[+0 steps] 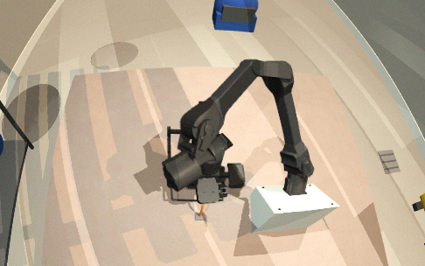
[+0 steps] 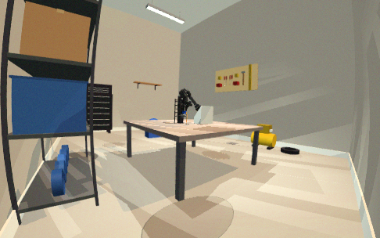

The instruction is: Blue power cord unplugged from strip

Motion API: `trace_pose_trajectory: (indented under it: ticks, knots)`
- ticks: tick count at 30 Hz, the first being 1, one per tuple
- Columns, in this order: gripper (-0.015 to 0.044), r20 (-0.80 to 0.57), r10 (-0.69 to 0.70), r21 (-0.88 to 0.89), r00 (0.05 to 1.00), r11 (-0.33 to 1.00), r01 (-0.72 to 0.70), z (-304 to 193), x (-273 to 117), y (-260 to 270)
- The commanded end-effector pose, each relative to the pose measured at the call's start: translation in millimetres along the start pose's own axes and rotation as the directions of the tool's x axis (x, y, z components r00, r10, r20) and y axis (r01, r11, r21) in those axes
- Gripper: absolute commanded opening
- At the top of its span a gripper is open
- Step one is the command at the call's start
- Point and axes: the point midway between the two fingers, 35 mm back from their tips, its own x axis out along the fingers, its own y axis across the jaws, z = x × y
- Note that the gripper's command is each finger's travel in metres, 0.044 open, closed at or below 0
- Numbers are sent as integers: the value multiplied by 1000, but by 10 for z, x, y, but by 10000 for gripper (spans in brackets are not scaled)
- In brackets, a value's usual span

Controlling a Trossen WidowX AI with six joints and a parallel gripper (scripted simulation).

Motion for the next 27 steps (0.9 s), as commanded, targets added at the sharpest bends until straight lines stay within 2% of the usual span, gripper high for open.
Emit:
trace_pose_trajectory:
  ticks: [1, 8, 27]
  knots:
    - [48, -1, -2, 3, 1000, 1000, 2, -2, -1, -6]
    - [2, -1, -2, 3, 1000, 1000, 2, -2, -1, -6]
    - [0, 2, -3, 0, 1000, 1000, 3, 265, -14, -25]
